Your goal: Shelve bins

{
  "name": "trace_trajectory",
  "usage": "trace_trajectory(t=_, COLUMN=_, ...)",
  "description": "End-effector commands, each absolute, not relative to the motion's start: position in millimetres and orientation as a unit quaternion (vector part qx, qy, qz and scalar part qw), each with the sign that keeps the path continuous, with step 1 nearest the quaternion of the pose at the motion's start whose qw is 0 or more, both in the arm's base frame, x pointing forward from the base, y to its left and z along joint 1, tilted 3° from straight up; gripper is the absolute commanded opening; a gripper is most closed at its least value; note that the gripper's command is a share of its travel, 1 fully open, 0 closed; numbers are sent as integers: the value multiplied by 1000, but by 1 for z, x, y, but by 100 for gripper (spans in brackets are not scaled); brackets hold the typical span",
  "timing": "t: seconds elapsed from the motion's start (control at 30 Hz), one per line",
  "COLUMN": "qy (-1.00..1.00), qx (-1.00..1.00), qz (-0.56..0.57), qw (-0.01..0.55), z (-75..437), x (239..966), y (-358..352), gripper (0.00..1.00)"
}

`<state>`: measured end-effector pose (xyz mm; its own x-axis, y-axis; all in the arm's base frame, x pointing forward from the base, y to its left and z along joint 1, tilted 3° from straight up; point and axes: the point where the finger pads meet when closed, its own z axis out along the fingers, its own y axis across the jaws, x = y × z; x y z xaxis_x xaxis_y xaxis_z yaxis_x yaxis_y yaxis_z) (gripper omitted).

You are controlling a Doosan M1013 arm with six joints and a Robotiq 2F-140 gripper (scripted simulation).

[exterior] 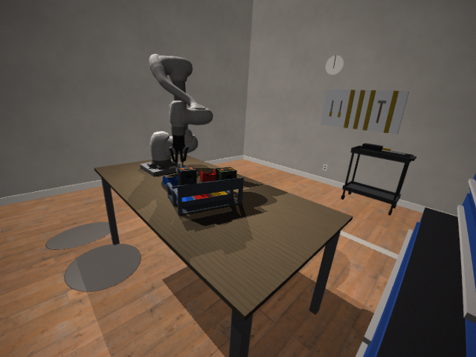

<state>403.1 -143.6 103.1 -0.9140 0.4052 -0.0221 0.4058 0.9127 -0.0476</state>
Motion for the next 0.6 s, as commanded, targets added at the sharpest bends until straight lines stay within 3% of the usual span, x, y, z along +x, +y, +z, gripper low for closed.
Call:
trace_trajectory(t=0.0, qy=978, qx=207, qz=-26, qw=6, z=97, x=403, y=-144, gripper=24)
trace_trajectory(t=0.57, qy=978, qx=207, qz=-26, qw=6, z=87, x=403, y=-144, gripper=24)
